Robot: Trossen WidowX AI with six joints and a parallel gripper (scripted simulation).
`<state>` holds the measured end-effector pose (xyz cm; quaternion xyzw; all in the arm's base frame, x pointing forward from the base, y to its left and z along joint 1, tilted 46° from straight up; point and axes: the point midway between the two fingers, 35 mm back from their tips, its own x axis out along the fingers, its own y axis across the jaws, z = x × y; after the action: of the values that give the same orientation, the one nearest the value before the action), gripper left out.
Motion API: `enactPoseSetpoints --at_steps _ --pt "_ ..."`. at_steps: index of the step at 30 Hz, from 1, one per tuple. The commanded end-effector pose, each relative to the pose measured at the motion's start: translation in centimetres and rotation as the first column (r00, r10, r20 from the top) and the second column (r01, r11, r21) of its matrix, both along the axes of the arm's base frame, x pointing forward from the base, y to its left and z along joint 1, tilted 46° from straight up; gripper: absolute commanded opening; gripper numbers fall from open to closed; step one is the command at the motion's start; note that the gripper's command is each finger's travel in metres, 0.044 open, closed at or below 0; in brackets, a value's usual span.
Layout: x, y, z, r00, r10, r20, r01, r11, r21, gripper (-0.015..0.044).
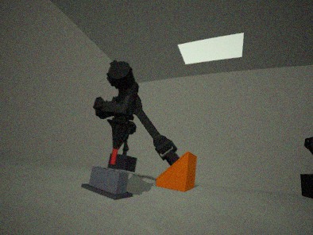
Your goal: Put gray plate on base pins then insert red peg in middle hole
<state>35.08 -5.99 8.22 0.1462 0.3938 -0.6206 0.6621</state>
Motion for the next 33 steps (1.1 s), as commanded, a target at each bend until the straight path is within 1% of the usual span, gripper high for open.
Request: enactPoseSetpoints --at_steps 1,11,25,33 --pt "0.0 0.0 0.0 1.0 0.0 0.0 0.0 1.0 0.0 0.0" --pt "0.0 -0.2 0.1 1.0 0.0 0.0 0.0 1.0 0.0 0.0" --pt "0.1 -1.5 -1.1 1.0 0.001 -0.004 -0.001 1.0 -0.004 0.0" --pt "0.2 -1.3 -0.9 1.0 0.001 0.003 -0.001 1.0 0.0 0.0"
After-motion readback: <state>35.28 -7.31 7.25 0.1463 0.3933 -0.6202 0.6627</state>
